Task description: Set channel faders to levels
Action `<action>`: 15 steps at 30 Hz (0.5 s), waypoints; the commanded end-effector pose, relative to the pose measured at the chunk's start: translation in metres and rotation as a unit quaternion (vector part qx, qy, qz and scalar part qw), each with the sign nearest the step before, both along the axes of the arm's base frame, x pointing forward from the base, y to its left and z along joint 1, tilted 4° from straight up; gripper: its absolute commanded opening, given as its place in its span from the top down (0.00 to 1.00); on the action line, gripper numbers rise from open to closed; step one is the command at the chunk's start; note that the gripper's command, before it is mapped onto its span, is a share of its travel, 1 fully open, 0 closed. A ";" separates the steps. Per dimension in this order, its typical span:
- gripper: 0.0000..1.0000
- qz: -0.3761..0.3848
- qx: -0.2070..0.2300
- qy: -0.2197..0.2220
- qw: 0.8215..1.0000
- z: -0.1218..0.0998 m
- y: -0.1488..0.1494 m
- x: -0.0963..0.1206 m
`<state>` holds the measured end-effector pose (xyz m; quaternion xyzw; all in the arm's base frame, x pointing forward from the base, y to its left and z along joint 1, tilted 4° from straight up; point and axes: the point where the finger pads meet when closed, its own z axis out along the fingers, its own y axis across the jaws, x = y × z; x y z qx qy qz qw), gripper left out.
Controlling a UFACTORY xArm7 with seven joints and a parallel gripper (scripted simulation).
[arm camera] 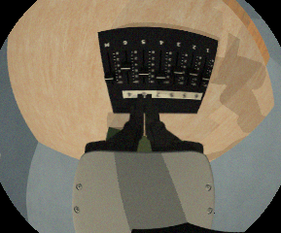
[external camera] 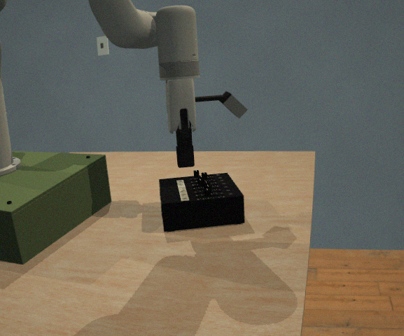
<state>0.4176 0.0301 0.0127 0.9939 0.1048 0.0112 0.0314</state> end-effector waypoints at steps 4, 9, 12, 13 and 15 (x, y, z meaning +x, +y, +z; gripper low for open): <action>1.00 0.000 0.000 -0.002 1.000 -0.003 0.000 0.001; 1.00 0.000 0.000 -0.002 1.000 -0.006 0.000 0.001; 1.00 0.000 0.000 -0.002 1.000 -0.008 0.000 0.001; 1.00 0.000 0.000 -0.002 1.000 -0.008 0.000 0.001; 1.00 0.000 0.000 -0.002 1.000 -0.009 0.000 0.001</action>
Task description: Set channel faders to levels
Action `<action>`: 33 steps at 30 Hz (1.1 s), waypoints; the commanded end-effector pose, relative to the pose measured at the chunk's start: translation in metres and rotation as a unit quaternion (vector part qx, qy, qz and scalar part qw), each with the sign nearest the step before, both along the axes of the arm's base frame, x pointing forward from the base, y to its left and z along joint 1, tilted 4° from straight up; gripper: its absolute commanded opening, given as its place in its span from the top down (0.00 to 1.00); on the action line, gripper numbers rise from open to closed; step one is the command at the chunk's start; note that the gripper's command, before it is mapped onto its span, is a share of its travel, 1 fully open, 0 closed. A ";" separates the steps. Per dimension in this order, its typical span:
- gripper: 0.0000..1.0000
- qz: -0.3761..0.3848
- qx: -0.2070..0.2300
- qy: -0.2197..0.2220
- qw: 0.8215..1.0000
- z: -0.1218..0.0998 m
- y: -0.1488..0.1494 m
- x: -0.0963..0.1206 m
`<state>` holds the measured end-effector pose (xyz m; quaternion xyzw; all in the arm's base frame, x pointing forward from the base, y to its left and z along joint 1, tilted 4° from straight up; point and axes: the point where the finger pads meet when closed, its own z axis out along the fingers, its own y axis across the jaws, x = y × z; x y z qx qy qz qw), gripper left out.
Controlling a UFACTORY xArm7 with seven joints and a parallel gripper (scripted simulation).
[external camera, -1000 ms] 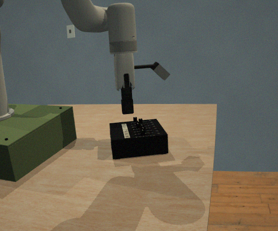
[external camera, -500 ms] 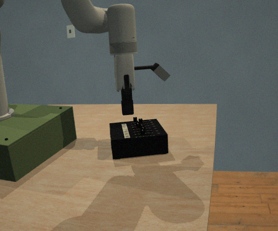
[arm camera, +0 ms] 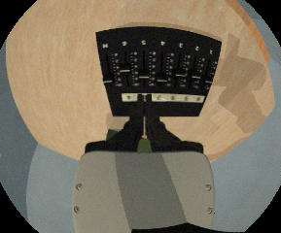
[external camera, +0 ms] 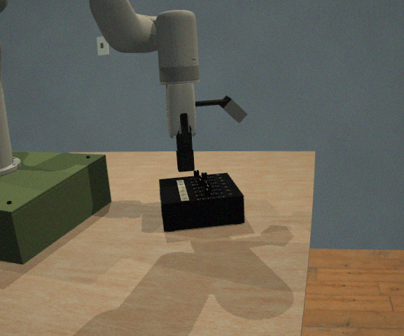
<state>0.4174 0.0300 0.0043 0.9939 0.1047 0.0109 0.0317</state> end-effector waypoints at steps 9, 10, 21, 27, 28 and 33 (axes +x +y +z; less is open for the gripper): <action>1.00 0.000 0.001 -0.002 1.000 -0.006 0.000 0.002; 1.00 0.000 0.001 -0.002 1.000 -0.007 0.000 0.002; 1.00 0.000 0.001 -0.002 1.000 -0.010 0.000 0.002; 1.00 0.000 0.001 -0.002 1.000 -0.011 0.000 0.002; 1.00 0.000 0.001 -0.002 1.000 -0.011 0.000 0.002; 1.00 0.000 0.001 -0.002 1.000 -0.011 0.000 0.002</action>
